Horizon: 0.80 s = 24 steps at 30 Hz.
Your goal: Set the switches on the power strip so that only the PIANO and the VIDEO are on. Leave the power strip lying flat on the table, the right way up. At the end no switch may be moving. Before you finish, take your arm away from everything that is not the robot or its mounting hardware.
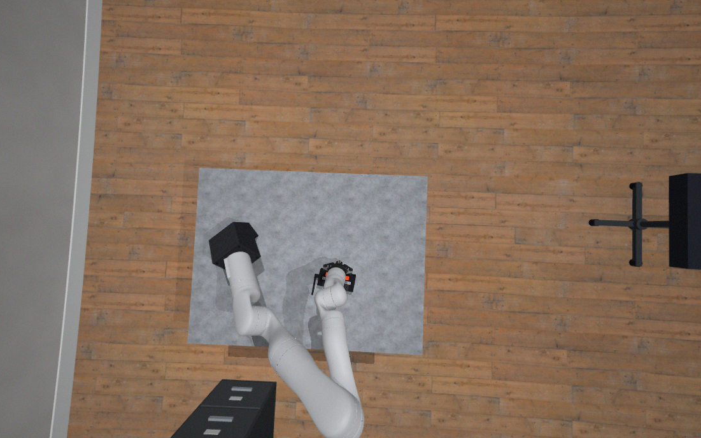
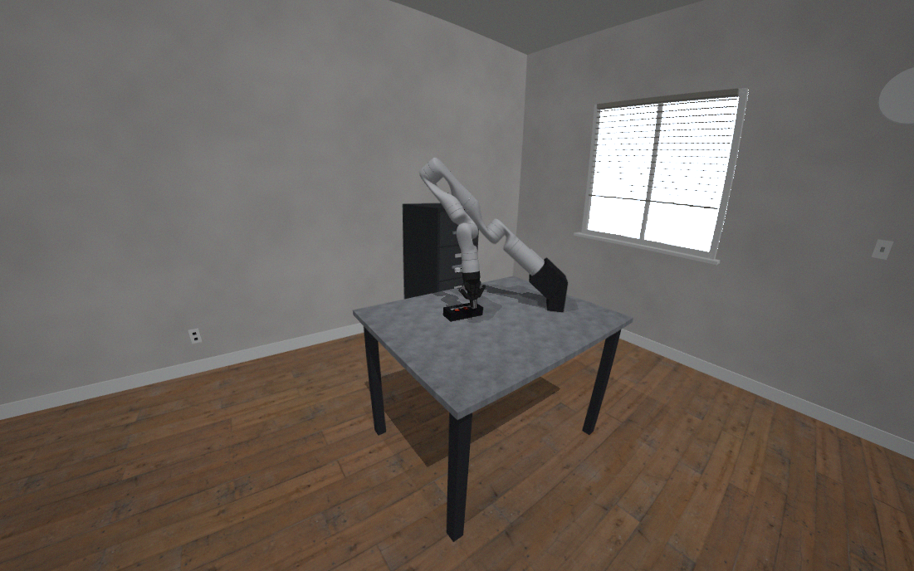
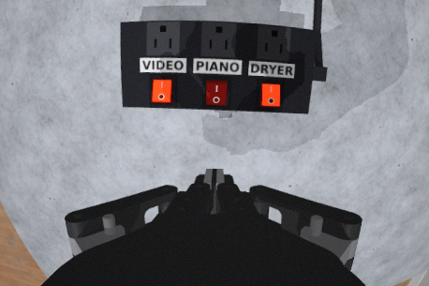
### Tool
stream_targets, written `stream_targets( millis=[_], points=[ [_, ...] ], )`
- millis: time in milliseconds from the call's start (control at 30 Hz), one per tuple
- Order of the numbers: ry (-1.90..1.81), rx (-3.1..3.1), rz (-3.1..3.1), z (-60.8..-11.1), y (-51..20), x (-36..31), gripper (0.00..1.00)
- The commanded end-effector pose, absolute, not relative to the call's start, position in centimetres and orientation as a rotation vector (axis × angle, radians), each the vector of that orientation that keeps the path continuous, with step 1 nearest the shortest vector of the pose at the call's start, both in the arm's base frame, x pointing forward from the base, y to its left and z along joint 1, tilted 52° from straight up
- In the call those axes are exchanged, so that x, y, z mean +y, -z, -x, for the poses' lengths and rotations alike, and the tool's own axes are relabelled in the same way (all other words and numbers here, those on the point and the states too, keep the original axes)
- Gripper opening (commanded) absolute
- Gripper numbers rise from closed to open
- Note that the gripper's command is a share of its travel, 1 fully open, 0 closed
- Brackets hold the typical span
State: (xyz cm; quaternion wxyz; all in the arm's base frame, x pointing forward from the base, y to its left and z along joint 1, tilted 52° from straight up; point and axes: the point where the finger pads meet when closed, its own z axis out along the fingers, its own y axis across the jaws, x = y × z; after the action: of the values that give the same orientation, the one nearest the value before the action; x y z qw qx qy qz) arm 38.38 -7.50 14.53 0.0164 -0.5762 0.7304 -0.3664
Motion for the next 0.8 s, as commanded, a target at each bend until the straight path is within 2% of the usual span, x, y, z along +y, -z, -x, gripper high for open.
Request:
stream_targets(
  millis=[0,767],
  points=[
    [1.133,2.257,1.794,-38.45,-14.84,-6.88,0.0],
    [1.131,2.259,1.795,-37.87,-15.57,-6.03,0.0]
  ],
)
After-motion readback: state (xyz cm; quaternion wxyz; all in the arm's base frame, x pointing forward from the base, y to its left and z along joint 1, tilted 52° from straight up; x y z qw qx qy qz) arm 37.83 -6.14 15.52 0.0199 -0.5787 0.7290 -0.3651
